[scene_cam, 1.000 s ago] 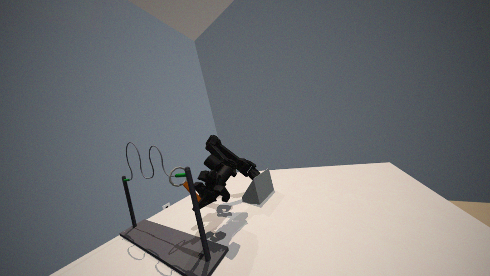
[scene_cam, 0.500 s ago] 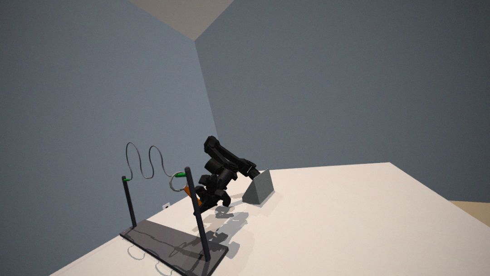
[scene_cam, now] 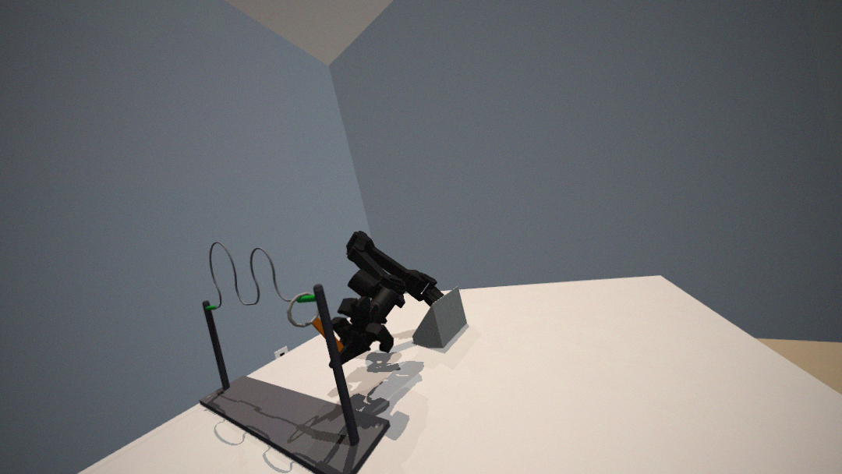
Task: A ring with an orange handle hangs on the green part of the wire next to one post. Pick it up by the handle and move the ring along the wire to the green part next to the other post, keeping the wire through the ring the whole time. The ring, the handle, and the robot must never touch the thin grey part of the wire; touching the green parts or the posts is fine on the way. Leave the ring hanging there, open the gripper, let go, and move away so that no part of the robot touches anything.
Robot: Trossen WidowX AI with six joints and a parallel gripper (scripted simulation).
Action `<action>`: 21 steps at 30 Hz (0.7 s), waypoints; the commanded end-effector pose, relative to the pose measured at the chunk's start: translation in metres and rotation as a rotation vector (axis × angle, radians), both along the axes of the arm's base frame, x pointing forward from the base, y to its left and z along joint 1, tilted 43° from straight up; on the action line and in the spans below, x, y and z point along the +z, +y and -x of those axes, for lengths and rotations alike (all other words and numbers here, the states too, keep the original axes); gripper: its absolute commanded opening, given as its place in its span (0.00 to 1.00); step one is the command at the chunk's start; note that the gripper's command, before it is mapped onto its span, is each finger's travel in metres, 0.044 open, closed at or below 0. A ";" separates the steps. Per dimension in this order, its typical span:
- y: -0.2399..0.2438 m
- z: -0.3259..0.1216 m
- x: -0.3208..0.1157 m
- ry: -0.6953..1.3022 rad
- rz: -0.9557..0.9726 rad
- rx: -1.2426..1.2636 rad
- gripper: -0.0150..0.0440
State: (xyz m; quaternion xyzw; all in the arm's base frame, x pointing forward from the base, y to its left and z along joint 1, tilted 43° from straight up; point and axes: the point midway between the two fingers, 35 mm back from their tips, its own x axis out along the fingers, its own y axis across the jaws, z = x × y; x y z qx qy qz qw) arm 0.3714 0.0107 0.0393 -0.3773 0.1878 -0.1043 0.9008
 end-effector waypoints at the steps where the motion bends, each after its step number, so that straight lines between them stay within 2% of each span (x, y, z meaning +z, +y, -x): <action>1: 0.000 0.000 0.000 0.000 0.000 0.000 0.13; 10: 0.001 0.002 0.001 0.000 0.000 0.000 0.53; 21: 0.015 0.040 0.010 0.007 0.002 0.004 0.53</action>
